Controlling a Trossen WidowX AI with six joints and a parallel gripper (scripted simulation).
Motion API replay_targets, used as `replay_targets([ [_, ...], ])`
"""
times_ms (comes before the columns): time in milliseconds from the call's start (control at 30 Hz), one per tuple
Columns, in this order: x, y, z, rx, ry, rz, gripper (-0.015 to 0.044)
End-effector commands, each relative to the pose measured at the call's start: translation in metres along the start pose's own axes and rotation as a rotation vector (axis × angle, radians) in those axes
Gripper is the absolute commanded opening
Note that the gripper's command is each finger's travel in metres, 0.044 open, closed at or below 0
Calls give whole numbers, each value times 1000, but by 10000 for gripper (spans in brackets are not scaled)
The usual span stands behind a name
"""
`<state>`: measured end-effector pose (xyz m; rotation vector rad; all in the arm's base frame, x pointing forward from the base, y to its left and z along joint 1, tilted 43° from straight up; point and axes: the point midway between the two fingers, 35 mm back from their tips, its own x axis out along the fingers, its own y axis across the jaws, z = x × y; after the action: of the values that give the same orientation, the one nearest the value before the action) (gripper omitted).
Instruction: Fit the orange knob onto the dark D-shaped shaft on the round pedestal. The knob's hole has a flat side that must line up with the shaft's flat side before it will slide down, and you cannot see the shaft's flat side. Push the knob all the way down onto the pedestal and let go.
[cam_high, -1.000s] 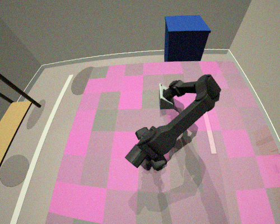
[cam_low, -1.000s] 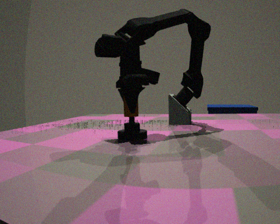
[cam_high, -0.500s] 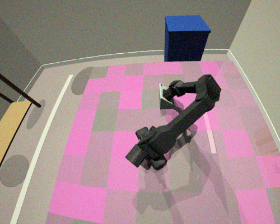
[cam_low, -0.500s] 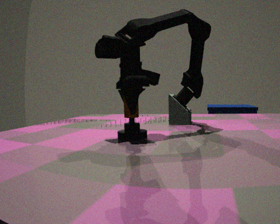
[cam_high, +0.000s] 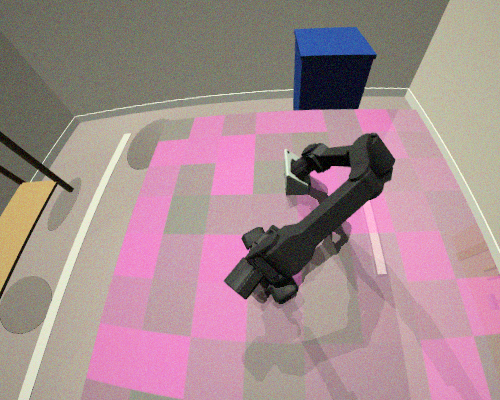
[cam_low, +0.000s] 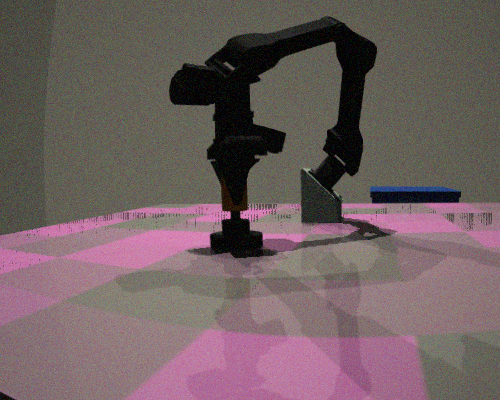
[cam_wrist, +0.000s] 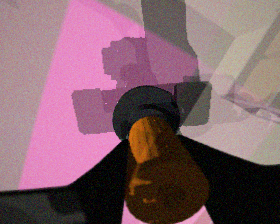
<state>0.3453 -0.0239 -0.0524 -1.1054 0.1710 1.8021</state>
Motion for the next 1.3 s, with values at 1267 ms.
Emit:
replay_targets([
  [1267, 11, -1, 2, 34, 0, -2, 0],
])
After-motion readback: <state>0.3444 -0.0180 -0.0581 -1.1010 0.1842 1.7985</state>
